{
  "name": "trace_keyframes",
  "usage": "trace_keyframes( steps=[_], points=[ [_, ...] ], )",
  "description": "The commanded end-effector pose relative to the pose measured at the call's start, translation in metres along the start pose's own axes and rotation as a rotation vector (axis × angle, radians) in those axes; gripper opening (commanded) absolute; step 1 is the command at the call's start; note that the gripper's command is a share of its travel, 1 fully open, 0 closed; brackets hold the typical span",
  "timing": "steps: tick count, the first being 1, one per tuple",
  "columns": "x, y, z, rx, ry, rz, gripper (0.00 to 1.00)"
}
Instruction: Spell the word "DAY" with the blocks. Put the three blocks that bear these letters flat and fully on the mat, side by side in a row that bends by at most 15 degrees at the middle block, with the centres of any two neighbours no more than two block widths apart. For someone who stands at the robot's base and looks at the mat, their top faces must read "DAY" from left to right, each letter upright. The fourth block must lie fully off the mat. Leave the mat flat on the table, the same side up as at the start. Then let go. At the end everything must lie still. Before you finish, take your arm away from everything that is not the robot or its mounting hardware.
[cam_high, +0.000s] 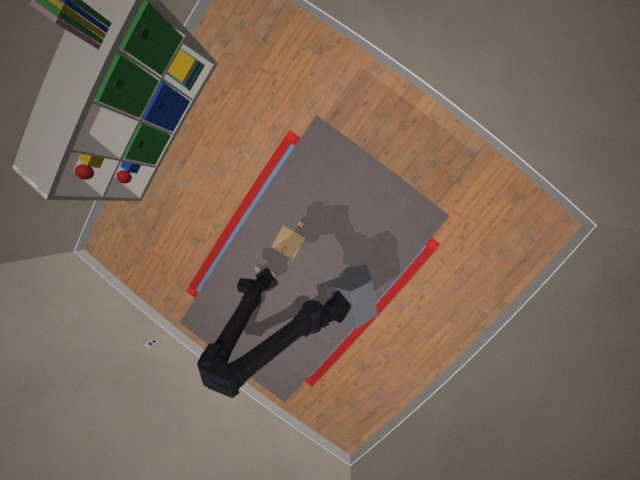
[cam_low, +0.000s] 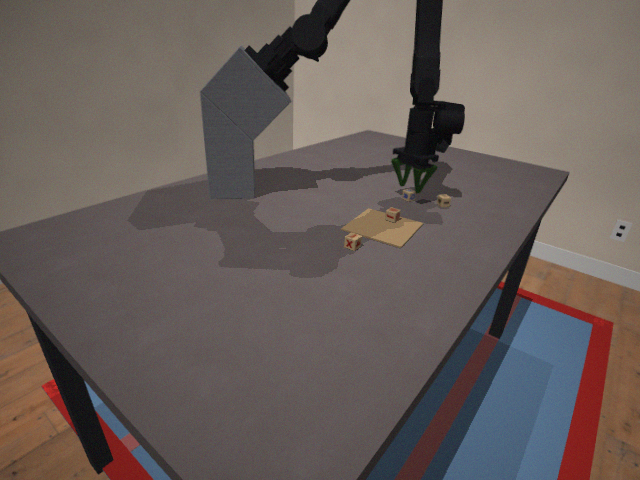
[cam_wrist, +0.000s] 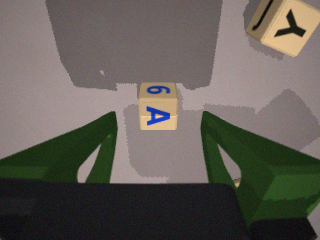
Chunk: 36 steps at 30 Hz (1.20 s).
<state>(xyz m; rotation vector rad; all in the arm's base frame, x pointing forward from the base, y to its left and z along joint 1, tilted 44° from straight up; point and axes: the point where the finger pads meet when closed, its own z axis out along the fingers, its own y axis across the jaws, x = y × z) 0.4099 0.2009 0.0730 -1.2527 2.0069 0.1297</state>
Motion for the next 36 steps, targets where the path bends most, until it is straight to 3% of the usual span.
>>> trace_keyframes(
  steps=[1,11,34,35,36],
  points=[
    [-0.008,0.000,0.009,0.001,-0.014,0.003,0.58],
    [-0.007,0.001,0.027,0.000,-0.011,0.005,0.58],
    [-0.004,0.002,0.030,-0.003,-0.005,0.008,0.58],
    [-0.004,0.002,0.030,-0.003,-0.005,0.008,0.39],
    [-0.004,0.002,0.030,-0.003,-0.005,0.008,0.39]
  ],
)
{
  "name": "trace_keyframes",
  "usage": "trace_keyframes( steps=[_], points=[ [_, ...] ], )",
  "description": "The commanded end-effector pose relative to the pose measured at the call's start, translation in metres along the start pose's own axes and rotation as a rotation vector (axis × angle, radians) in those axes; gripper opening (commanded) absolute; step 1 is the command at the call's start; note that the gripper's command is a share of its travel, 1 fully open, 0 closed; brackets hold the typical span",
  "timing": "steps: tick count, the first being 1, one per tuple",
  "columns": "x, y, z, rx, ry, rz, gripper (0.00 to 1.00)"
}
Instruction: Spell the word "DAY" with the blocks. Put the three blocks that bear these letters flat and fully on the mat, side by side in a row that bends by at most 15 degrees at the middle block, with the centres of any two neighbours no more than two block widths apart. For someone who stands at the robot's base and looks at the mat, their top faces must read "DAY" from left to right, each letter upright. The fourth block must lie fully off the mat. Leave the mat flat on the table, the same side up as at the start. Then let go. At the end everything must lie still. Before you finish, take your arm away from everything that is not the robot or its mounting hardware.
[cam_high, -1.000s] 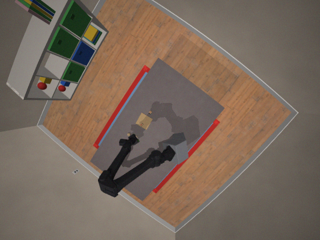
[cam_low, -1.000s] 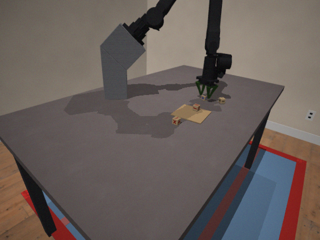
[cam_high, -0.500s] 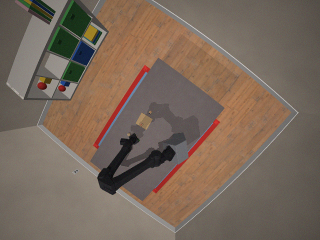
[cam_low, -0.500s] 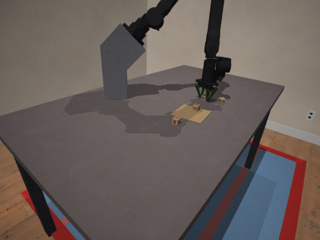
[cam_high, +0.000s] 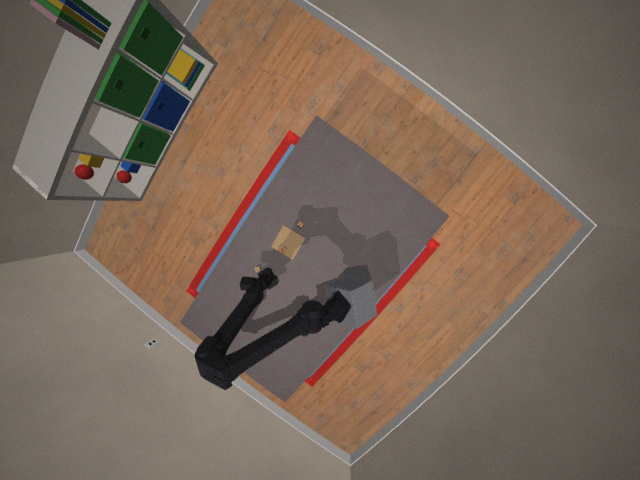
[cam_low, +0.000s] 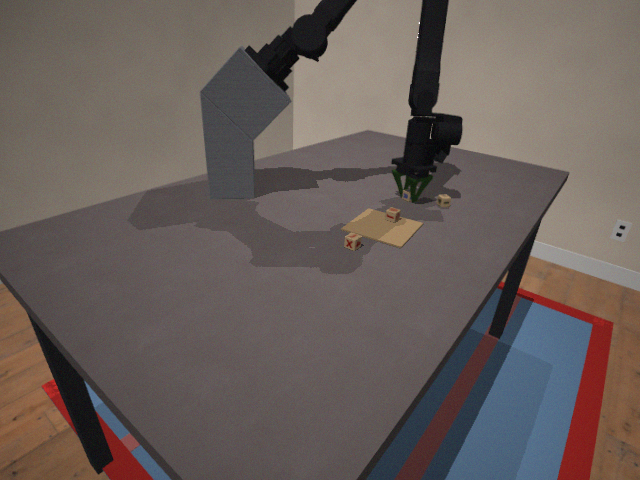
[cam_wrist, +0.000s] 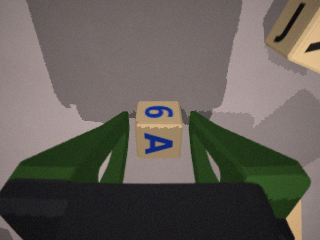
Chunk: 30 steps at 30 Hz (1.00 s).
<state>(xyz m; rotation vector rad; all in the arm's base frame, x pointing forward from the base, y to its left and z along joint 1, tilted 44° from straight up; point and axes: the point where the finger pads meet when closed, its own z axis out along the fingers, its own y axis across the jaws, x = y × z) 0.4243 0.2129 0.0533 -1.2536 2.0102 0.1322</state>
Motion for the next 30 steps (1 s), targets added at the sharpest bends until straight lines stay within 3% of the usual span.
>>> trace_keyframes(
  steps=[1,15,16,30],
  points=[
    [-0.0040,0.0012,0.0032,0.000,-0.007,0.007,0.39],
    [-0.0040,0.0012,0.0032,0.000,-0.007,0.007,0.39],
    [-0.0040,0.0012,0.0032,0.000,-0.007,0.007,0.20],
    [-0.0040,0.0012,0.0032,0.000,-0.007,0.007,0.20]
  ],
)
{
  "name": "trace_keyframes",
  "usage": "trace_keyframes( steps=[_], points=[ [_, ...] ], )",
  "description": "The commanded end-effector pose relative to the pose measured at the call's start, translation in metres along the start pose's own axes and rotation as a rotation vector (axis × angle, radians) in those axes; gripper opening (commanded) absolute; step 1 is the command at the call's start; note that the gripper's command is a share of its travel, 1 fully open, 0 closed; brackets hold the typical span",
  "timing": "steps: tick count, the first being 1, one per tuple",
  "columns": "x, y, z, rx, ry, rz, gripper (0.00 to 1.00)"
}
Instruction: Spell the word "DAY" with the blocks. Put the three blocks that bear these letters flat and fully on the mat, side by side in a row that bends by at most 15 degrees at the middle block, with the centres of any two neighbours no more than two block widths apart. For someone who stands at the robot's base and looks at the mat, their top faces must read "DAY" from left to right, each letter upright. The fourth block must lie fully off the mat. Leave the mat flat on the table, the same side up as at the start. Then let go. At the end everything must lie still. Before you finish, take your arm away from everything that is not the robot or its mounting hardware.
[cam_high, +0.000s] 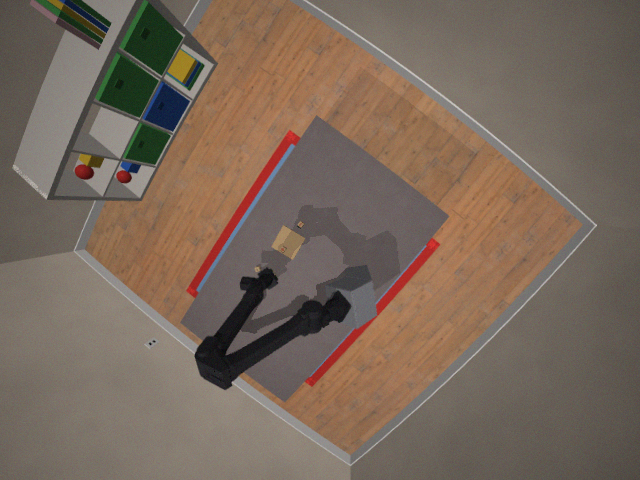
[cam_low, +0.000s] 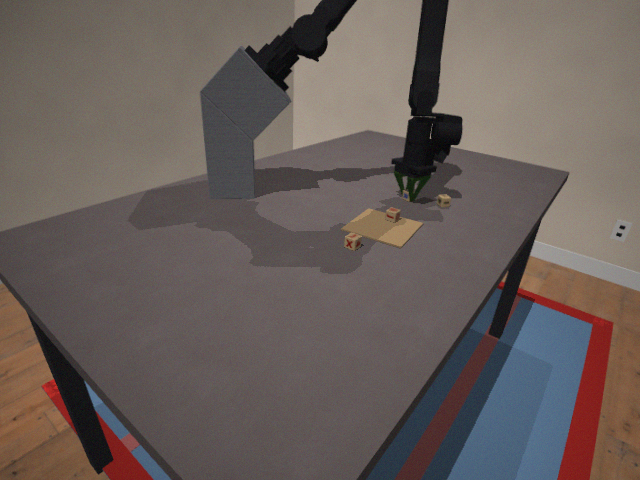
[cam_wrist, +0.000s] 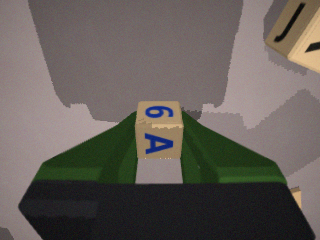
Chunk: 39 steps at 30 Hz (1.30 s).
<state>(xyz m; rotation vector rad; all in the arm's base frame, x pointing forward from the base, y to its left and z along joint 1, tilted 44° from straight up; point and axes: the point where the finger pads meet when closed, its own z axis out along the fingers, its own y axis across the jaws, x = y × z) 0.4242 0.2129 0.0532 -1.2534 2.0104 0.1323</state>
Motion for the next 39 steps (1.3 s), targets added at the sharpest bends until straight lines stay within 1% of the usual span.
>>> trace_keyframes(
  steps=[1,20,21,22,24,26,30,32,36,39],
  points=[
    [-0.004,0.001,0.003,0.000,-0.007,0.006,0.20],
    [-0.004,0.001,0.003,0.000,-0.008,0.006,0.20],
    [-0.006,0.000,0.000,0.003,-0.010,0.006,0.20],
    [-0.009,-0.002,-0.008,0.010,-0.017,0.005,0.20],
    [-0.003,-0.004,-0.014,0.011,-0.009,0.007,0.20],
    [-0.001,-0.006,-0.023,0.013,-0.008,-0.002,0.20],
    [-0.001,-0.005,-0.050,0.013,-0.008,-0.002,0.20],
    [-0.001,-0.005,-0.050,0.013,-0.008,-0.002,0.20],
    [-0.001,-0.005,-0.080,0.014,-0.009,-0.002,0.20],
    [-0.001,-0.004,-0.097,0.014,-0.009,-0.003,0.20]
  ],
)
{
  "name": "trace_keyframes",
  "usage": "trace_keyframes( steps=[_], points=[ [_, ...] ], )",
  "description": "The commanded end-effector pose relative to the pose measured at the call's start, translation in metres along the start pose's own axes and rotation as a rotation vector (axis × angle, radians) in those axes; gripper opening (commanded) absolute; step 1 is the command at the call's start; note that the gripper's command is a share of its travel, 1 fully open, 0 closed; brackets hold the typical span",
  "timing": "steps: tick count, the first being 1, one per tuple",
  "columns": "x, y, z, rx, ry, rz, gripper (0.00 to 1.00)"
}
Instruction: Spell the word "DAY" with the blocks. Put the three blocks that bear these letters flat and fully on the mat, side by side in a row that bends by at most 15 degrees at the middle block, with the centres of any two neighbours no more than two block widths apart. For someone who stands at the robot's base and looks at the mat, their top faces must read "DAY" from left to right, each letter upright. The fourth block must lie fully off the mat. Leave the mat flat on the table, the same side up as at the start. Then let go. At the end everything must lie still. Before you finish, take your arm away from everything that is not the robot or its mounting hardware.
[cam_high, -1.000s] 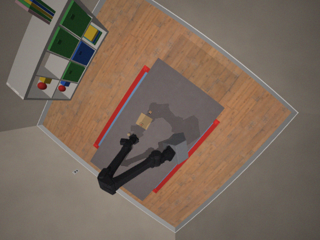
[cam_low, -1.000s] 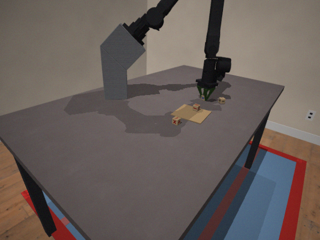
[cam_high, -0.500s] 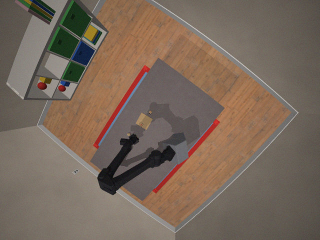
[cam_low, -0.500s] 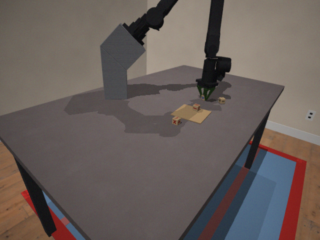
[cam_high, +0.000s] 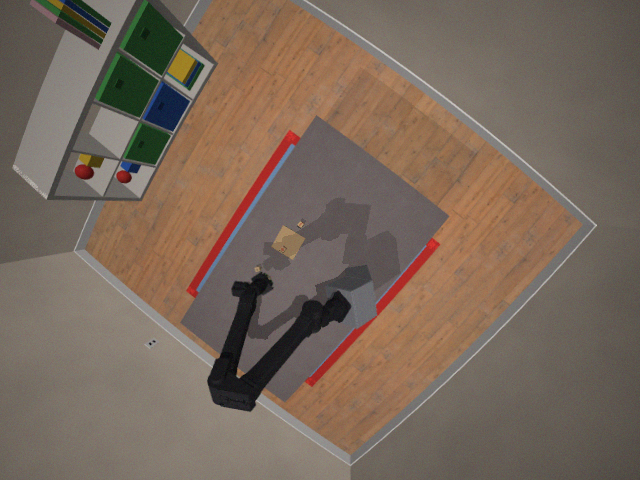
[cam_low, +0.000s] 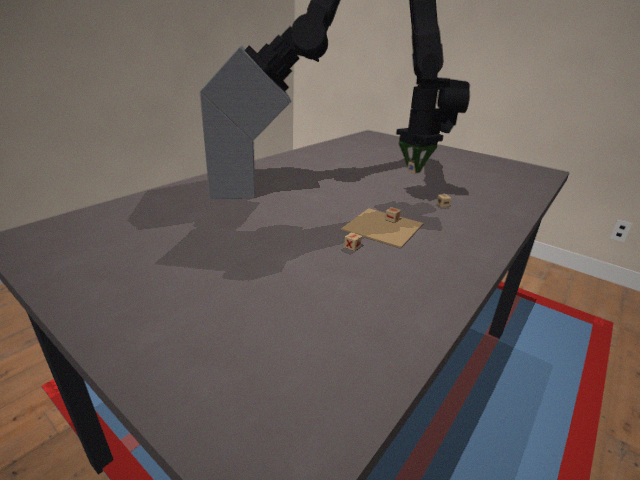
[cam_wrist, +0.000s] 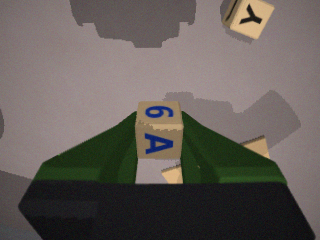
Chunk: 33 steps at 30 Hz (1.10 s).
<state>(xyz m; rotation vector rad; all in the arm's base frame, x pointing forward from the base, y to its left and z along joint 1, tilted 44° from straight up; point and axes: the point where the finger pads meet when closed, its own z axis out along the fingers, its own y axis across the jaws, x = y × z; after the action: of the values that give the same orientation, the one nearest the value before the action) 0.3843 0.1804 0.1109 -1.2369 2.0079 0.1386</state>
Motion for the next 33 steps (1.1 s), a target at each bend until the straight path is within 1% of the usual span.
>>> trace_keyframes(
  steps=[1,3,5,6,7,10,11,14,18,20,22,23,25,27,30,31,33],
  points=[
    [0.002,-0.004,-0.023,0.009,0.001,-0.013,0.20],
    [0.002,-0.004,-0.028,0.010,0.000,-0.014,0.20],
    [0.002,-0.004,-0.029,0.009,0.002,-0.014,0.20],
    [0.007,0.002,-0.020,-0.015,0.022,-0.013,0.20],
    [0.006,0.003,-0.020,-0.016,0.021,-0.015,0.20],
    [0.006,0.003,-0.020,-0.016,0.021,-0.015,0.20],
    [0.002,0.000,-0.020,-0.004,0.007,-0.020,0.20],
    [-0.001,-0.002,-0.023,0.002,-0.001,-0.023,0.20],
    [0.012,-0.015,-0.020,0.007,0.009,-0.038,0.20],
    [0.029,-0.032,-0.017,0.006,0.016,-0.083,0.20],
    [0.056,-0.054,-0.016,0.006,0.022,-0.145,0.20],
    [0.056,-0.054,-0.016,0.006,0.022,-0.145,0.20],
    [0.091,-0.075,-0.017,0.004,0.025,-0.211,0.20],
    [0.091,-0.075,-0.017,0.004,0.025,-0.211,0.20],
    [0.141,-0.098,-0.023,0.009,0.019,-0.296,0.20],
    [0.155,-0.099,-0.026,-0.004,0.020,-0.305,0.20],
    [0.172,-0.104,-0.029,0.000,0.014,-0.330,0.20]
  ],
)
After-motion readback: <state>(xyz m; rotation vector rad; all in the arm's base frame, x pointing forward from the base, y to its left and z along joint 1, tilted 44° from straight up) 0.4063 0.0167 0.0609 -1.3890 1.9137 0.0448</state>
